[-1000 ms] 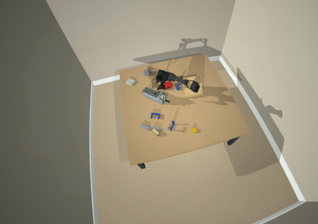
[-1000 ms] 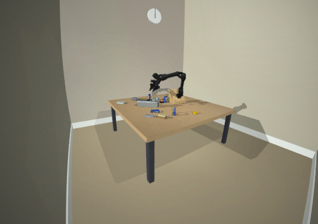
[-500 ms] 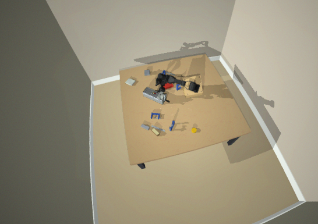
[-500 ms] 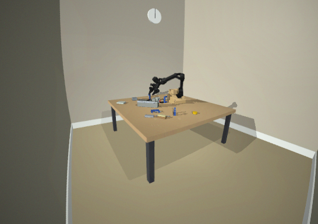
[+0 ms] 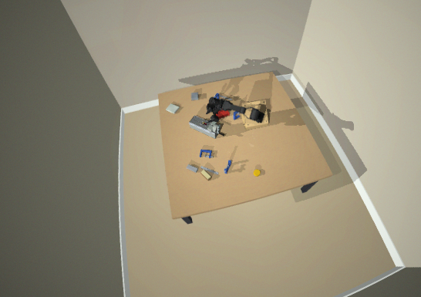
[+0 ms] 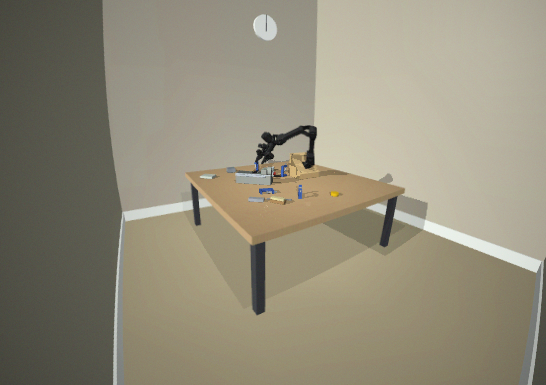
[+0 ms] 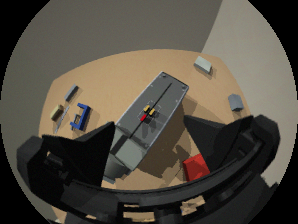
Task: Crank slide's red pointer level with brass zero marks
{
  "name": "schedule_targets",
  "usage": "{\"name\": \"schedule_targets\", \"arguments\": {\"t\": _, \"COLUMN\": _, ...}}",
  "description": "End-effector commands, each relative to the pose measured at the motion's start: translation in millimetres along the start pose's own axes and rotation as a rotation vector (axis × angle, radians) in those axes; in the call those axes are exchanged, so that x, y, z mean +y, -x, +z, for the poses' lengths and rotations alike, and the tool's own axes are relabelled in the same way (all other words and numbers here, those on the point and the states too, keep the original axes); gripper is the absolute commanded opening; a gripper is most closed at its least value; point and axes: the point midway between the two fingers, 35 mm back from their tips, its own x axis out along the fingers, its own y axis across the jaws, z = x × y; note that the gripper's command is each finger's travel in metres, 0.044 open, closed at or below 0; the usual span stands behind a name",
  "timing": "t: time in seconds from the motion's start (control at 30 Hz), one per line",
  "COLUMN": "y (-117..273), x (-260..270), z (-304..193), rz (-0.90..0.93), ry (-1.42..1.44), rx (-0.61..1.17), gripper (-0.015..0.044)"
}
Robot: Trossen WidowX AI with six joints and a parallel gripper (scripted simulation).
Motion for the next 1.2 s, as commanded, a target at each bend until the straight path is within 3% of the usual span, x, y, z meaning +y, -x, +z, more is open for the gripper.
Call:
{"name": "schedule_targets", "arguments": {"t": 0.0, "y": 9.7, "x": -0.7, "z": 10.6, "rz": -0.003, "ry": 0.007, "rx": -0.004, "gripper": 0.0440}}
{"name": "schedule_targets", "arguments": {"t": 0.2, "y": 36.8, "x": 1.4, "z": 34.1, "rz": 0.000, "ry": 0.013, "rx": -0.006, "gripper": 0.0440}}
{"name": "schedule_targets", "arguments": {"t": 0.4, "y": 37.2, "x": 20.1, "z": 32.1, "rz": -0.059, "ry": -0.042, "rx": 0.014, "gripper": 0.0440}}
{"name": "schedule_targets", "arguments": {"t": 1.17, "y": 75.0, "x": 125.7, "z": -17.7, "rz": -0.466, "ry": -0.477, "rx": -0.043, "gripper": 0.0440}}
